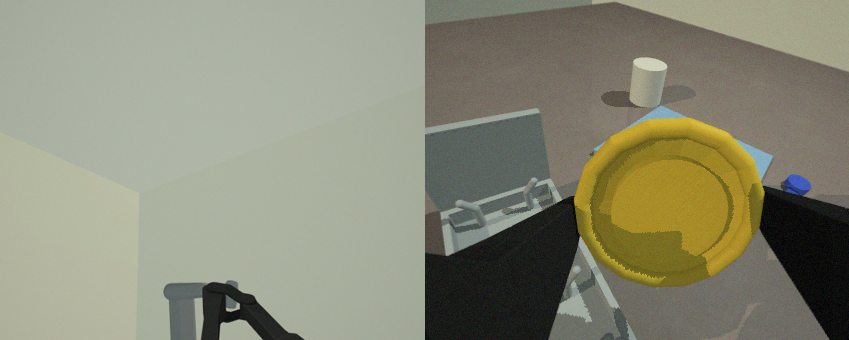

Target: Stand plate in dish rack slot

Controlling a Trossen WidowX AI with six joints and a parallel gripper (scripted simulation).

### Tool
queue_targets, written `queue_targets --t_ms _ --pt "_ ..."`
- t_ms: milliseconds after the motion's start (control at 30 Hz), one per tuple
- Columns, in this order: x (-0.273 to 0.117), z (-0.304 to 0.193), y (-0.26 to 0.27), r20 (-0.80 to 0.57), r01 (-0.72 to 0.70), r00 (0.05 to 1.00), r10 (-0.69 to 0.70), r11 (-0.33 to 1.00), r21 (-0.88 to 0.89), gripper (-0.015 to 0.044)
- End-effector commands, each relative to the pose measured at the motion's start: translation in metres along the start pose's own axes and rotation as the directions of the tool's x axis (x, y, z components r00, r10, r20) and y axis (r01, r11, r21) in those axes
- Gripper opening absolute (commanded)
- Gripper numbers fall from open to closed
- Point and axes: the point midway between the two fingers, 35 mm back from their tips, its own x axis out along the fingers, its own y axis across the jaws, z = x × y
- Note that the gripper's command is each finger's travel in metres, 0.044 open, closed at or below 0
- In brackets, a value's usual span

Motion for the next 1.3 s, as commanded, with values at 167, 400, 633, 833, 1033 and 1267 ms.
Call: queue_targets --t_ms 167,400,633,833,1033,1267 --pt "-0.006 -0.005 0.008 0.132 -0.125 0.983 0.129 0.991 -0.037 0.0000" --pt "-0.015 -0.009 0.014 0.225 -0.235 0.944 0.243 0.970 -0.061 0.0000" --pt "-0.027 -0.014 0.017 0.304 -0.344 0.886 0.350 0.936 -0.073 0.0000" --pt "-0.039 -0.017 0.016 0.363 -0.436 0.826 0.431 0.897 -0.073 0.0000" --pt "-0.052 -0.019 0.013 0.413 -0.520 0.763 0.497 0.852 -0.065 0.0000" --pt "-0.053 -0.019 0.013 0.418 -0.529 0.756 0.504 0.846 -0.063 0.0000"
